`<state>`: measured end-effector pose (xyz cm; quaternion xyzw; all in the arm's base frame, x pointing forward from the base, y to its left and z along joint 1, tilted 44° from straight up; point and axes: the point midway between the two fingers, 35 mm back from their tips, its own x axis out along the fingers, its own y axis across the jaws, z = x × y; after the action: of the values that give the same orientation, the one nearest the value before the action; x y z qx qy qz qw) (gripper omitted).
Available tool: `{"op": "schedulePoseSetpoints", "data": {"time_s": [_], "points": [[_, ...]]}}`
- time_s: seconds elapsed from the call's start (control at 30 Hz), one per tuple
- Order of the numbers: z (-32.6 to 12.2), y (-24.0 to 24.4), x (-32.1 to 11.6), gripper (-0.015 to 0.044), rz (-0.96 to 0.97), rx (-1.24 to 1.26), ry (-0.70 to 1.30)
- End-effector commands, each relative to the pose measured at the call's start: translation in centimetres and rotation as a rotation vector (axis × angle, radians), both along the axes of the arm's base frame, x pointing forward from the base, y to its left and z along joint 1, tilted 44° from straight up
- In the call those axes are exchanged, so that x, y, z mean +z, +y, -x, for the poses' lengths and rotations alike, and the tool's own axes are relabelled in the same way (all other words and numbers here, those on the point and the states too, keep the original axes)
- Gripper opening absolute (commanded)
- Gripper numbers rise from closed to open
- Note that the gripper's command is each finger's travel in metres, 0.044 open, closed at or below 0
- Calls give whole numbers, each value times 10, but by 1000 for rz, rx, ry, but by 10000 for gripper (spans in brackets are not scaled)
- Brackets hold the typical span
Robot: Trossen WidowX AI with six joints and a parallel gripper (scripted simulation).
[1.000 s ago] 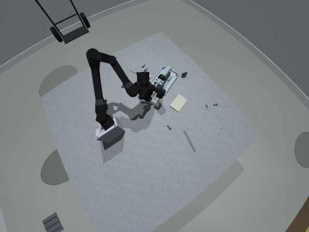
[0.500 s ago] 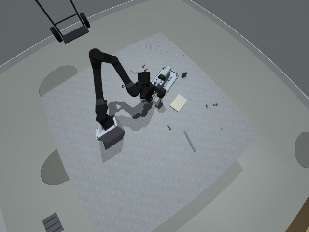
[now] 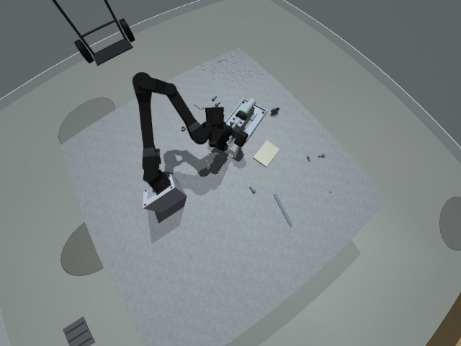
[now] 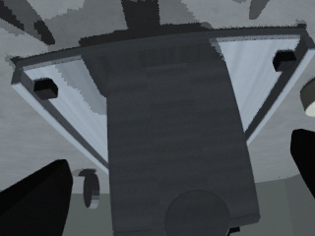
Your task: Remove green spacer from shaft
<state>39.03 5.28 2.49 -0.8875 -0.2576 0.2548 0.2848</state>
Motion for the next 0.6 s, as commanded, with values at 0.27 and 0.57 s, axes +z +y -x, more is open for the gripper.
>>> {"op": "schedulePoseSetpoints", "data": {"time_s": [0.27, 0.57], "points": [[0, 0, 0, 230, 0, 0, 0], [0, 0, 0, 33, 0, 0, 0]]}}
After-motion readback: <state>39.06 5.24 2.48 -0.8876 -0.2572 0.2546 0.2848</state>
